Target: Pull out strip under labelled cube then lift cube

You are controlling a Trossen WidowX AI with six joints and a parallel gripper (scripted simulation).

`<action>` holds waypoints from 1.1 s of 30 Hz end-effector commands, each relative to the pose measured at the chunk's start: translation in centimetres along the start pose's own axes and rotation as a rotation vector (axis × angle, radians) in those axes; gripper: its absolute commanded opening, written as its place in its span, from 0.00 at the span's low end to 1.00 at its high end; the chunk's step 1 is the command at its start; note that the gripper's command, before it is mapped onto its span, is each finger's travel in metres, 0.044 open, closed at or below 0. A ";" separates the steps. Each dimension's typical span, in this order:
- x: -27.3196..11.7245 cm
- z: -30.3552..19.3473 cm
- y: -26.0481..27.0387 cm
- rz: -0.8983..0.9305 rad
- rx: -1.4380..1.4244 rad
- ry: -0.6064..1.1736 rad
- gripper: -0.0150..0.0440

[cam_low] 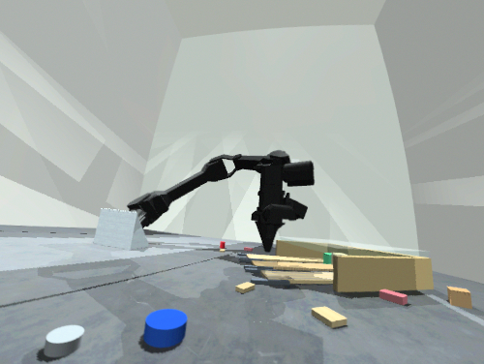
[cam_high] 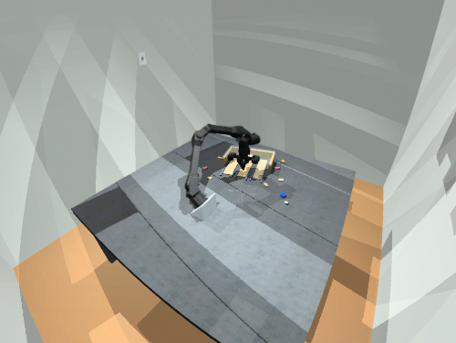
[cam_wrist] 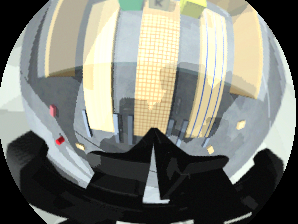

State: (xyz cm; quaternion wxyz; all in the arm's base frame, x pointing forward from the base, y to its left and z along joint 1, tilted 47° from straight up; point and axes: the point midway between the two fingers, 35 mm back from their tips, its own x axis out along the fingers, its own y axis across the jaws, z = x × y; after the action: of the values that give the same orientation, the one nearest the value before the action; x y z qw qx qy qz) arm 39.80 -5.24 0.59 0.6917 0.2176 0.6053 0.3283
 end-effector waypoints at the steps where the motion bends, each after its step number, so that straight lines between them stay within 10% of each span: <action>1: 0.6 -0.1 0.1 0.003 0.006 -0.003 0.25; 33: 2.8 -0.4 0.3 0.006 0.005 -0.003 0.25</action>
State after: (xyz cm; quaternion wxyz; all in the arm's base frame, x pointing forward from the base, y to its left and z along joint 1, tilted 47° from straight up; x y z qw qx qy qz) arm 39.48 -3.10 -1.22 0.6911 0.2191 0.6051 0.3291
